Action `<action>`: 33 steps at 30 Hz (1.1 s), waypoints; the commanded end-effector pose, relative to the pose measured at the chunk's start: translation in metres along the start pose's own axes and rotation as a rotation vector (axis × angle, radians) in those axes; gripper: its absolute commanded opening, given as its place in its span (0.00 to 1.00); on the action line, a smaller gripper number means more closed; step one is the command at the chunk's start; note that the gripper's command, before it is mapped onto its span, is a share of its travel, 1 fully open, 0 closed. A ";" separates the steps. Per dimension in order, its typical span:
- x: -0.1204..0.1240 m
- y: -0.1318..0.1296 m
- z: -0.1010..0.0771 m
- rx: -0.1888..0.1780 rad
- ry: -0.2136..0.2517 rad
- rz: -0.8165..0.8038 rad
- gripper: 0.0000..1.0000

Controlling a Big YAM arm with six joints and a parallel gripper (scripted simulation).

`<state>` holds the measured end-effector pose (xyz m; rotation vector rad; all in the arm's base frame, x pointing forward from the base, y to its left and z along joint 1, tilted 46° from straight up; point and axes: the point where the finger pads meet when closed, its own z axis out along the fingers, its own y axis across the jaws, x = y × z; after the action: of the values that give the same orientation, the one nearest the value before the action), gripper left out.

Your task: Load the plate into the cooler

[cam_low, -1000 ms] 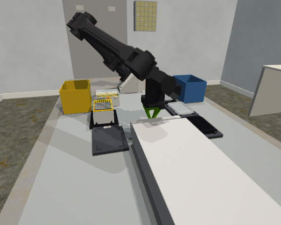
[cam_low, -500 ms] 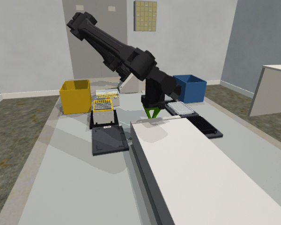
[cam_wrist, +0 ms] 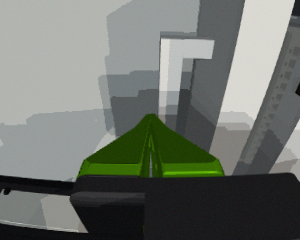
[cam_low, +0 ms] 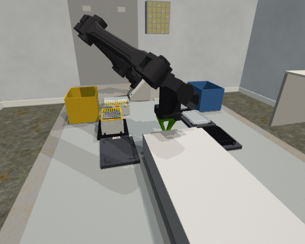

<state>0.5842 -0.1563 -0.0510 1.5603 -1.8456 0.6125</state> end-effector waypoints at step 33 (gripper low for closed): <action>0.006 -0.039 0.002 0.028 -0.007 0.040 0.00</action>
<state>0.5964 -0.1588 -0.0517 1.5612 -1.8392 0.6035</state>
